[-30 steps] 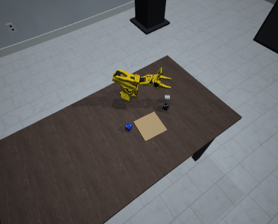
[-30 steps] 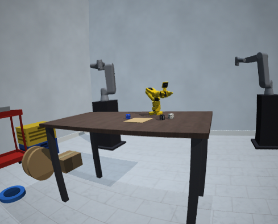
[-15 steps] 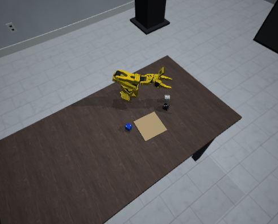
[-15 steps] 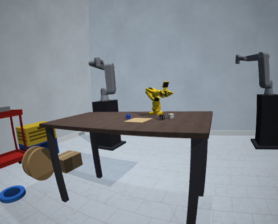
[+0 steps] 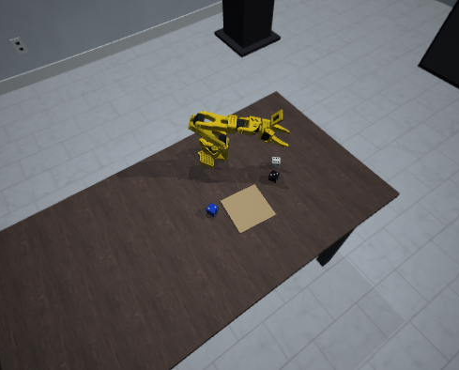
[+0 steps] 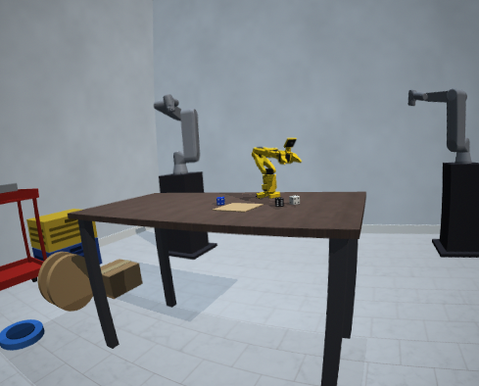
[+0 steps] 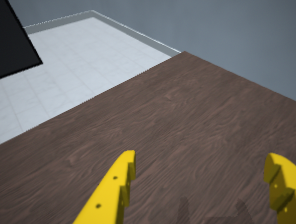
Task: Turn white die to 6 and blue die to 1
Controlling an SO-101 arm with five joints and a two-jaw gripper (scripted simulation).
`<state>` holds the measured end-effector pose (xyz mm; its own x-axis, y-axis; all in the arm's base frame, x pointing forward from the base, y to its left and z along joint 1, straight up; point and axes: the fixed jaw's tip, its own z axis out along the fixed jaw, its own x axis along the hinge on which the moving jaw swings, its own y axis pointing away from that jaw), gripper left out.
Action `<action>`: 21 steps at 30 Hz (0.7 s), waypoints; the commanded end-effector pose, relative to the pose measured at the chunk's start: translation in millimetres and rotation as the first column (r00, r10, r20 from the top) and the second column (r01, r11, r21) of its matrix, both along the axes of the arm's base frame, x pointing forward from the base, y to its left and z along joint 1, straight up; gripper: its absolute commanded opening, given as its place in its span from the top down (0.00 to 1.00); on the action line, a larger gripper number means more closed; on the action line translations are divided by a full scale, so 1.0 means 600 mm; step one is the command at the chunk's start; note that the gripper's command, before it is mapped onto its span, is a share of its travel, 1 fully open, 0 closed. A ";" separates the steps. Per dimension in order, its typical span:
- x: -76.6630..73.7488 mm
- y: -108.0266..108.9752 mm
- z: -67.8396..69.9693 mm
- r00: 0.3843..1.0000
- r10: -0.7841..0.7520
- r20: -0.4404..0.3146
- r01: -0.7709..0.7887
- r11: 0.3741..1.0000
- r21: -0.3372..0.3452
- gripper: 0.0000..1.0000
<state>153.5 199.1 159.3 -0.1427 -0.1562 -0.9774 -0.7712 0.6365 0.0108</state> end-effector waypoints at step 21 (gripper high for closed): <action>-0.005 0.013 0.011 0.938 -0.058 -0.342 -0.084 0.920 -0.384 0.65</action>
<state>153.5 204.9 152.0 -0.4273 -0.4880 -0.7611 -0.7691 0.6387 0.0223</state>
